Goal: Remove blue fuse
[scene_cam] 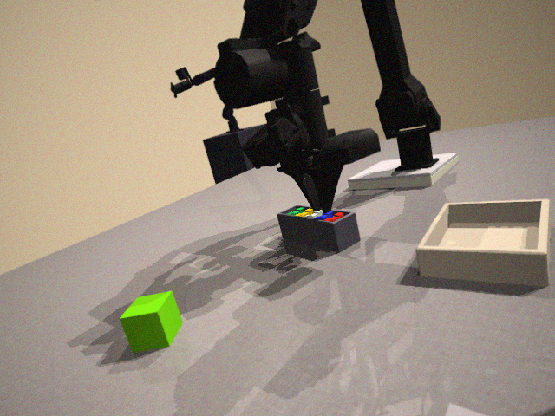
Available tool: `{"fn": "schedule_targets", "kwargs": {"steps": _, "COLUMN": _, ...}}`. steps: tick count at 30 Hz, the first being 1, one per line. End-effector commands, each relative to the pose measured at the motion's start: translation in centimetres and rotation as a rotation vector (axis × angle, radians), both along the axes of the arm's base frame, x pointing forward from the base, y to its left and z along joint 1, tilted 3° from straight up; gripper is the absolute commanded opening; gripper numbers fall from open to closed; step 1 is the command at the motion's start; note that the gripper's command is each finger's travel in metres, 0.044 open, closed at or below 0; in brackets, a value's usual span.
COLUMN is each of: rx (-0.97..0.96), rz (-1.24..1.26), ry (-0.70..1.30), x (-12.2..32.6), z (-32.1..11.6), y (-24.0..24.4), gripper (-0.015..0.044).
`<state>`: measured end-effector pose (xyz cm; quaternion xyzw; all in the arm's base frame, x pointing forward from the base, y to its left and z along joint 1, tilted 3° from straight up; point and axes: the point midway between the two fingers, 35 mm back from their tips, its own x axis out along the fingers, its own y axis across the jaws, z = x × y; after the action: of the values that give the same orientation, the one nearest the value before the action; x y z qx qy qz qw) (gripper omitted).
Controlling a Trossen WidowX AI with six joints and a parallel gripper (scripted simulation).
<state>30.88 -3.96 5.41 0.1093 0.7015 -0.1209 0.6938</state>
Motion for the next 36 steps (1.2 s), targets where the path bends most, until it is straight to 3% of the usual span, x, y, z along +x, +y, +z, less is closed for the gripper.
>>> {"fn": "schedule_targets", "kwargs": {"steps": 1, "rx": -0.004, "rz": -0.003, "ry": 0.001, "x": 0.0, "z": -0.1, "y": 0.0, "gripper": 0.0074}}
{"fn": "schedule_targets", "kwargs": {"steps": 25, "rx": -0.004, "rz": -0.003, "ry": 0.001, "x": 0.0, "z": -1.1, "y": -0.1, "gripper": 0.0074}}
{"fn": "schedule_targets", "kwargs": {"steps": 36, "rx": 0.000, "rz": 0.000, "ry": 0.000, "x": 0.0, "z": -1.0, "y": 0.0, "gripper": 0.0001}}
